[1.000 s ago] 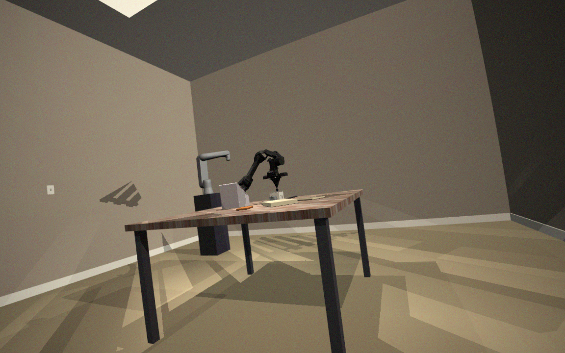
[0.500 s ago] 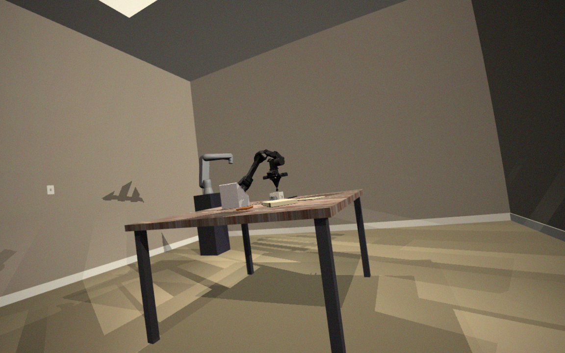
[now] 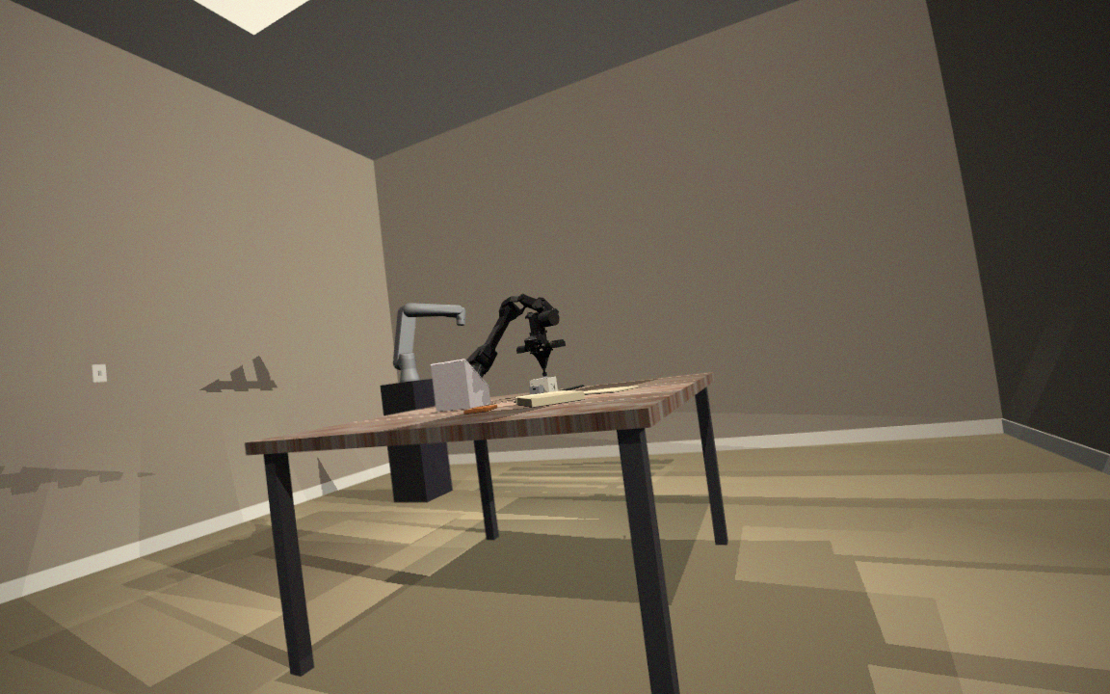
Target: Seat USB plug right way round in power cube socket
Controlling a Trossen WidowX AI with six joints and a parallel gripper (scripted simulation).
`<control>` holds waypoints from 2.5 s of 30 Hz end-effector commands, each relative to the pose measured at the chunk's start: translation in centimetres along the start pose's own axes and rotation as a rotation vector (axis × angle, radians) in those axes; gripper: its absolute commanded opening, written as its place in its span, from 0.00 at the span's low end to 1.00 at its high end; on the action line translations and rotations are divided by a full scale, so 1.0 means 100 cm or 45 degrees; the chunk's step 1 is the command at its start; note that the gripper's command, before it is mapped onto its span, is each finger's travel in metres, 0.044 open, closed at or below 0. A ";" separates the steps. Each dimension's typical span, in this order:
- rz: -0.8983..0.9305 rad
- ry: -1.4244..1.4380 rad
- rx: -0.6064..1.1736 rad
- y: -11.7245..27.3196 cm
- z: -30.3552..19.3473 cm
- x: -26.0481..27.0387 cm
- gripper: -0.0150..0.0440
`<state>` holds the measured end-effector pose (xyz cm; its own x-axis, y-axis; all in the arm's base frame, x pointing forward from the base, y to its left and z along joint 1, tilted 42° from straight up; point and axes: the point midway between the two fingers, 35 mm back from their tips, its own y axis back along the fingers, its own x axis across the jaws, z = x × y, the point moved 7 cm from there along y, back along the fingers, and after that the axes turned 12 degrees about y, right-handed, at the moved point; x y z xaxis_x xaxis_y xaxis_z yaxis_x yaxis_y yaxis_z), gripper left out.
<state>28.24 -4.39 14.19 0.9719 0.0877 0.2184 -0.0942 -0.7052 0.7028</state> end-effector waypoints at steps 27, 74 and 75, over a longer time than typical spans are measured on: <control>0.001 -0.006 0.005 -0.004 0.000 0.000 0.25; 0.001 -0.006 0.005 -0.010 0.001 -0.001 0.25; 0.001 -0.006 0.005 -0.010 0.001 -0.001 0.25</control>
<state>28.29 -4.09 13.74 0.9728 0.0758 0.2191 -0.1031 -0.7049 0.7018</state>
